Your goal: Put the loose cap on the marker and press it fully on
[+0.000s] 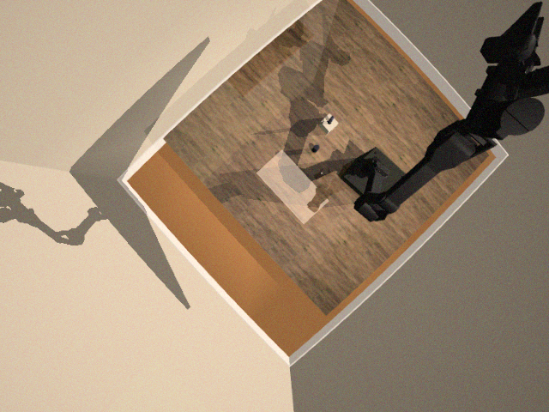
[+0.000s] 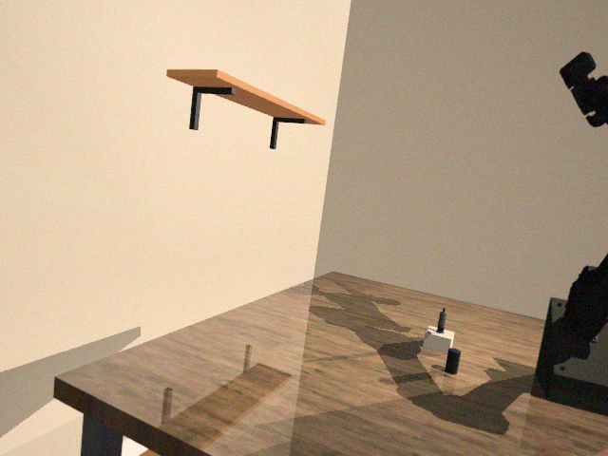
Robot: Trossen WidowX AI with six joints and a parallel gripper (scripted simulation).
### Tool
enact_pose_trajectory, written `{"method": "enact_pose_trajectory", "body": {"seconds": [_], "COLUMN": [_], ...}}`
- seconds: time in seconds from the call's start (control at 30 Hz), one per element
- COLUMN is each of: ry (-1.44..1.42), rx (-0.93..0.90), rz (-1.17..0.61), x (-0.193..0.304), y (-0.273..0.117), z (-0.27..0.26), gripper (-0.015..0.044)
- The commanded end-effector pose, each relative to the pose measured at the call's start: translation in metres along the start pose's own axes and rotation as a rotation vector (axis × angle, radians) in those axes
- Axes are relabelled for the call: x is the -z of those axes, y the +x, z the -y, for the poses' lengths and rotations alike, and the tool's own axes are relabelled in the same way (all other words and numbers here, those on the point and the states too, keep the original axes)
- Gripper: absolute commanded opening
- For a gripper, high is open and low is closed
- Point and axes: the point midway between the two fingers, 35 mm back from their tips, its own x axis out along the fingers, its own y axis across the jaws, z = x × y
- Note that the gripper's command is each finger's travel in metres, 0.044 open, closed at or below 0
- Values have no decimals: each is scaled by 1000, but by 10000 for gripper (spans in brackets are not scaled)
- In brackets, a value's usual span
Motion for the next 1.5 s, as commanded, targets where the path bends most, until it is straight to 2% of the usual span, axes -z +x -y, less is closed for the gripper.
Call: {"method": "enact_pose_trajectory", "body": {"seconds": [0.0,0.2,0.4,0.6,0.83,1.03,1.23,1.27,1.47], "ry": [-133,-362,-643,-947,-1283,-1496,-1579,-1578,-1577], "rx": [-12,-83,-213,-433,-830,-1294,-1856,-1906,-1923], "rz": [-173,-452,-726,-999,-1303,-1520,-1670,-1679,-1683], "x": [62,163,261,354,446,498,522,522,514], "y": [15,20,2,-40,-120,-205,-293,-300,-307], "z": [-6,-17,-20,-16,-1,22,52,55,64], "gripper": [240,240,240,240,240,240,240,240,240]}}
